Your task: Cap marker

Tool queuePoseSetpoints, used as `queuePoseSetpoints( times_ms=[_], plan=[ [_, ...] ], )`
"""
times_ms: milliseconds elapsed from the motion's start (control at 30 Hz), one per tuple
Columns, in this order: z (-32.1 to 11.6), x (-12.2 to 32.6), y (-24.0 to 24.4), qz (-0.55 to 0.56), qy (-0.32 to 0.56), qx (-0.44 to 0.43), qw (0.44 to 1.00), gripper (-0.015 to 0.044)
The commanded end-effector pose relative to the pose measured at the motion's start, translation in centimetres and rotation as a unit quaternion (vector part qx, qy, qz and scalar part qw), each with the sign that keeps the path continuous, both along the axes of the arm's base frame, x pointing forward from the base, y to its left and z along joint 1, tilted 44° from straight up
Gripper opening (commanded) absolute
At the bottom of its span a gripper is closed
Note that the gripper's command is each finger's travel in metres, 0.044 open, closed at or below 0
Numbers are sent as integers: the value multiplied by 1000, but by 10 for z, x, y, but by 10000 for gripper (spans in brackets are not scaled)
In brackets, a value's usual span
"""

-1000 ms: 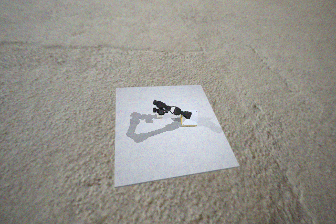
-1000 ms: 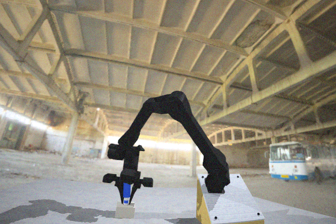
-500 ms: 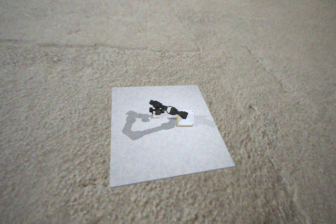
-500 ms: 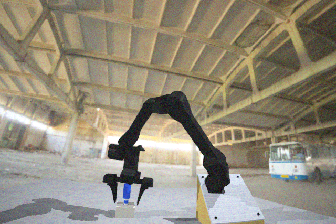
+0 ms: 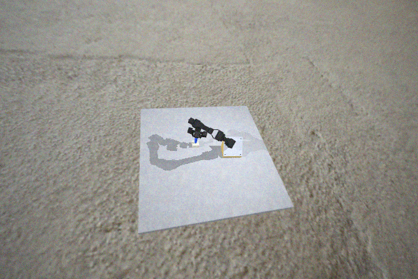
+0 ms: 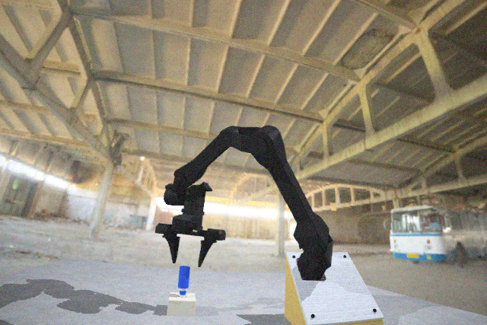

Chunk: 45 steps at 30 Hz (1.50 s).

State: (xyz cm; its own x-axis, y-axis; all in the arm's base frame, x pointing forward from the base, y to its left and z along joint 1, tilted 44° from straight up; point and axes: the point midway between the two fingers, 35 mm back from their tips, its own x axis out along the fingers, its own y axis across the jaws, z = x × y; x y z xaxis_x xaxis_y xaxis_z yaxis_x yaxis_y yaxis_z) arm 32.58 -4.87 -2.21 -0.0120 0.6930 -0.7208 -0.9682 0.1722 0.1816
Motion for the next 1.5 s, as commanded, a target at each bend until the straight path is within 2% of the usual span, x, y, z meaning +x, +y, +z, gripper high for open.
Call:
queuePoseSetpoints(
  times_ms=[0,100,233,333,1467],
  plan=[
    [7,2,-5,-110,105,-5,988,256],
    [12,3,-9,-217,209,-7,954,177],
    [19,3,-13,-350,339,-10,873,72],
    [22,3,-15,-397,384,-11,834,0],
    [-3,3,10,-396,384,-10,834,0]
  ],
)
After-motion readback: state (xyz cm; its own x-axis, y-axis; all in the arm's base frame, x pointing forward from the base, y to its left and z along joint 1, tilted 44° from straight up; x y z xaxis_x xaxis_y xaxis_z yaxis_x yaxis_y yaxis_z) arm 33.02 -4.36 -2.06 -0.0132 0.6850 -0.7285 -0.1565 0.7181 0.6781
